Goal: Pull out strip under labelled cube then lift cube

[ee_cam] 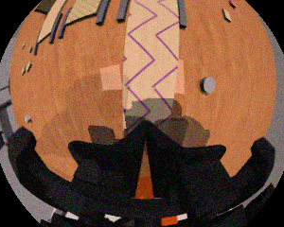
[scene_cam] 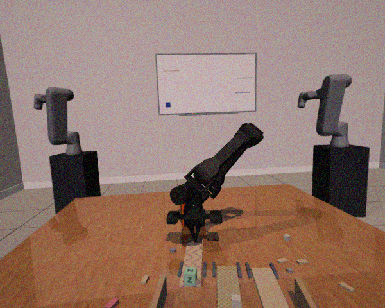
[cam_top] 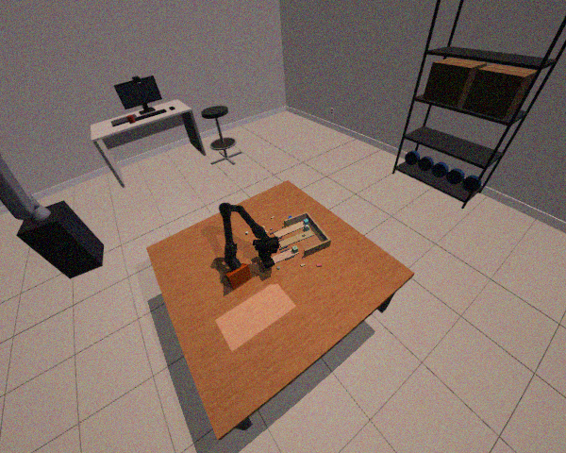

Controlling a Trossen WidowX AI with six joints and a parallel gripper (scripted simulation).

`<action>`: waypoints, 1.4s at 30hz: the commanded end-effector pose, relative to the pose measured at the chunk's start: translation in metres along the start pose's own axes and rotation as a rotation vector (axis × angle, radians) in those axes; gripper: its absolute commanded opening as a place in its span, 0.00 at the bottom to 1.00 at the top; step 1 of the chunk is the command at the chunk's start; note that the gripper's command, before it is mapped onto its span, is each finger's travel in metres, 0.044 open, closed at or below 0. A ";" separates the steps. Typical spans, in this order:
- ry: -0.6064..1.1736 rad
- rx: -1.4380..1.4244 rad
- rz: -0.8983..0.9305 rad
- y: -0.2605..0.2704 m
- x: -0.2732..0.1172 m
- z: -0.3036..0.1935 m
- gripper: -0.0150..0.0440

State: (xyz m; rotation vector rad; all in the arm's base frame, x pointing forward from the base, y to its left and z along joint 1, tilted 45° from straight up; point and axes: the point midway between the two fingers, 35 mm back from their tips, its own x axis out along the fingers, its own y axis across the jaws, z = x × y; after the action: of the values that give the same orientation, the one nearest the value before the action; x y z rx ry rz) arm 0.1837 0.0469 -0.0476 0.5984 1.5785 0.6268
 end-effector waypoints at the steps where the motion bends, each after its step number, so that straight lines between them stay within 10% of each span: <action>1: 0.035 0.010 0.001 0.001 0.005 -0.014 0.25; 42: 0.027 0.008 -0.003 -0.001 -0.032 0.001 0.25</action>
State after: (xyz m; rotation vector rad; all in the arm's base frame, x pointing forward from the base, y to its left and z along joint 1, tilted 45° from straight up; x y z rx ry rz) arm 0.1771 0.0426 -0.0409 0.6095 1.6170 0.6329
